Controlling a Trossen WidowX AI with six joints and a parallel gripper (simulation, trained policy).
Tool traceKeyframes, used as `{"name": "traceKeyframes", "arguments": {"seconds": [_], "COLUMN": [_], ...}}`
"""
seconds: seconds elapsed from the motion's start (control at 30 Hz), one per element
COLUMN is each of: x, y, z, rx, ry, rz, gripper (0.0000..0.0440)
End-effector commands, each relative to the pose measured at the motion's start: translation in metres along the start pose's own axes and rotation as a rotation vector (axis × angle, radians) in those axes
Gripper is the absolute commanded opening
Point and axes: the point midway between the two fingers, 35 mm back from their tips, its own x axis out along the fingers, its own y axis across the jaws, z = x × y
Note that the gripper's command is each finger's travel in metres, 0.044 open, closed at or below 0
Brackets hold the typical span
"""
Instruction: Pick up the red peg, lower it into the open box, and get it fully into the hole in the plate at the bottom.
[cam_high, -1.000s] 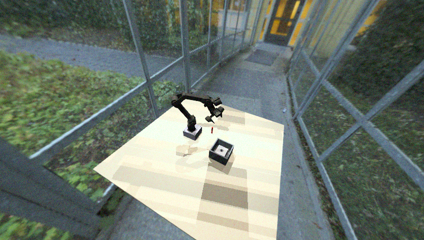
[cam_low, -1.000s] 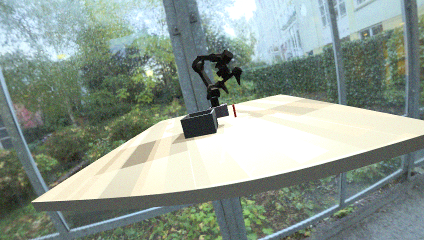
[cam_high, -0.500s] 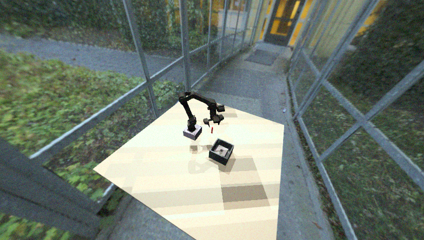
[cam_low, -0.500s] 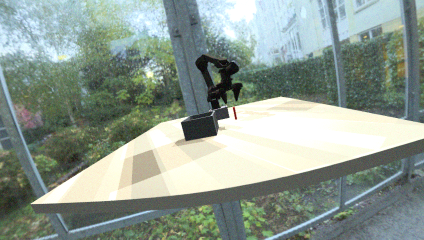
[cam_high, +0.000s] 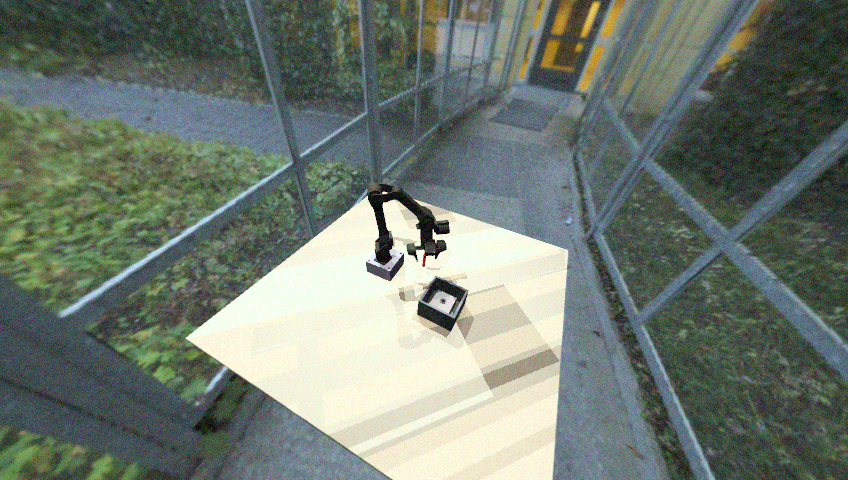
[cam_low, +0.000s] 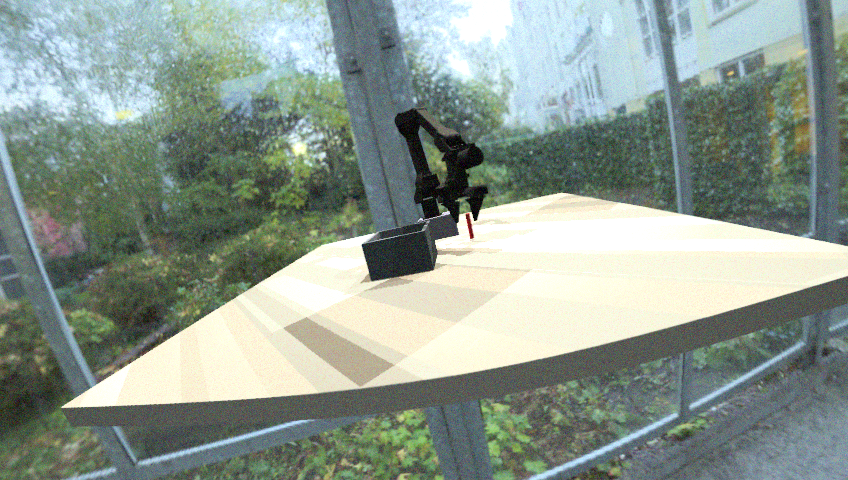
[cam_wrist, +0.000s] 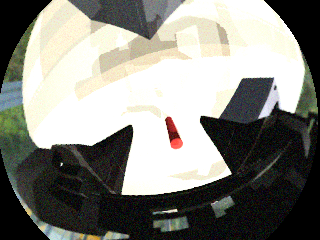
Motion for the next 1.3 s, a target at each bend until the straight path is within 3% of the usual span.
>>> {"name": "traceKeyframes", "arguments": {"seconds": [0.0, 0.1, 0.17, 0.67, 1.27], "x": [0.012, 0.02, 0.025, 0.029, -0.033], "y": [-0.004, -0.006, -0.008, -0.007, 0.024], "z": [-0.003, -0.007, -0.009, -0.011, 0.031], "rx": [0.02, 0.037, 0.05, 0.094, -0.044], "ry": [0.007, 0.013, 0.02, 0.117, -0.035], "rz": [-0.009, -0.01, -0.016, -0.056, 0.054], "gripper": [0.044, 0.0423, 0.0384, 0.0002, 0.0003]}}
